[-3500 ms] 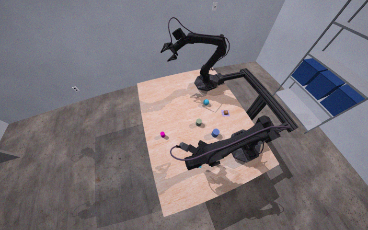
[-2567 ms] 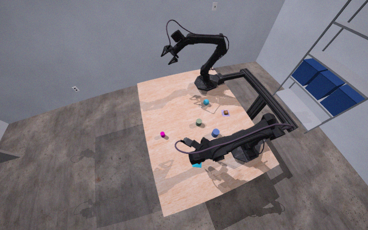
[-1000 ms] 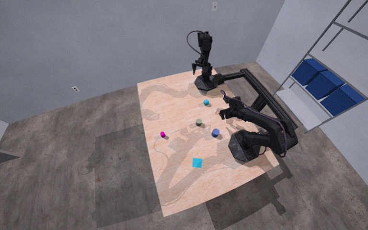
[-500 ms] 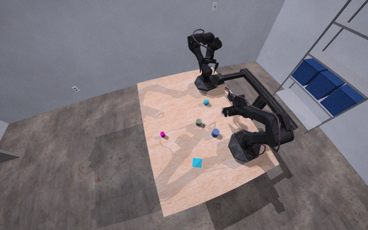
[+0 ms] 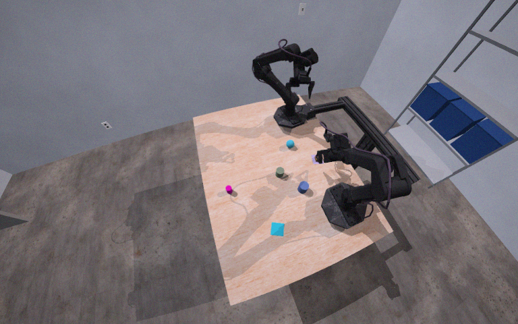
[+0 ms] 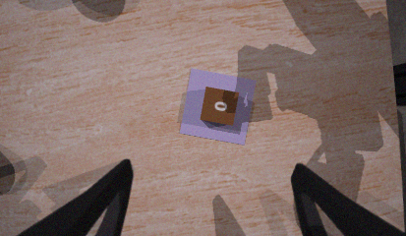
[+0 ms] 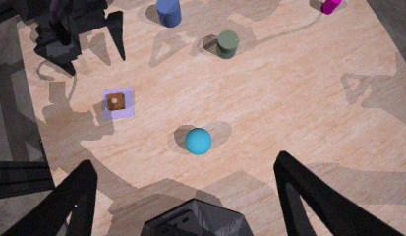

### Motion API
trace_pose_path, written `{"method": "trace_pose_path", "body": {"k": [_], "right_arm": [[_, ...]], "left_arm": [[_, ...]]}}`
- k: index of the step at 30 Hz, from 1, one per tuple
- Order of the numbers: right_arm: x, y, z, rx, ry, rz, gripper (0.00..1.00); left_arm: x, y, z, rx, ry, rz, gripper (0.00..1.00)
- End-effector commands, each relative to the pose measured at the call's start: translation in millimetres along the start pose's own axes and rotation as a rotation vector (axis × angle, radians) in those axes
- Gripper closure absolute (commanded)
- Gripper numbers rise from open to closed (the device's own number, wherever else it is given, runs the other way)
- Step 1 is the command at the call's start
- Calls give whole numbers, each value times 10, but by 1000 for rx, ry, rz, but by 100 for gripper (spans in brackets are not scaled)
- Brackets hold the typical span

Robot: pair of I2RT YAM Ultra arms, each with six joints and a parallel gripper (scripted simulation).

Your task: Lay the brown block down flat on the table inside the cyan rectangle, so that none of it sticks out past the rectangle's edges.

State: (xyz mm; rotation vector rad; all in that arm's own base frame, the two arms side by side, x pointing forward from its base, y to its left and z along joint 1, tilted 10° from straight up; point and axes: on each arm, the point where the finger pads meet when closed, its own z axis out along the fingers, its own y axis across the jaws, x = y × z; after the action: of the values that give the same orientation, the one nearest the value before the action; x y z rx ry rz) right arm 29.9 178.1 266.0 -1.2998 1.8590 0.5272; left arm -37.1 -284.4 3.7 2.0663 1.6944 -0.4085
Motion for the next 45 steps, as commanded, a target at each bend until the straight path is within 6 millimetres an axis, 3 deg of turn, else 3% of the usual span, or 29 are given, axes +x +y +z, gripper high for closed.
{"method": "trace_pose_path", "body": {"k": [1, 19, 27, 29, 31, 33, 45], "right_arm": [[16, 20, -53, -1, -48, -18, 0], [110, 728, -505, -433, -171, -263, 0], [126, 764, -536, -457, -175, -278, 0], [126, 764, -536, -457, -175, -278, 0], [126, 764, -536, -457, -175, -278, 0], [126, 764, -536, -457, -175, -278, 0], [125, 779, -544, -464, -169, -270, 0]], "left_arm": [[-183, -40, -9, -3, -38, 0, 0], [-165, -166, 25, 10, -28, 29, 0], [-171, -167, 20, 10, -31, 29, 0], [-107, -169, 28, 12, -3, 3, 23], [-107, -169, 28, 12, -3, 3, 23], [-68, -161, 39, 13, 22, -58, 45], [-49, -134, 275, -66, 247, -592, 45]]}}
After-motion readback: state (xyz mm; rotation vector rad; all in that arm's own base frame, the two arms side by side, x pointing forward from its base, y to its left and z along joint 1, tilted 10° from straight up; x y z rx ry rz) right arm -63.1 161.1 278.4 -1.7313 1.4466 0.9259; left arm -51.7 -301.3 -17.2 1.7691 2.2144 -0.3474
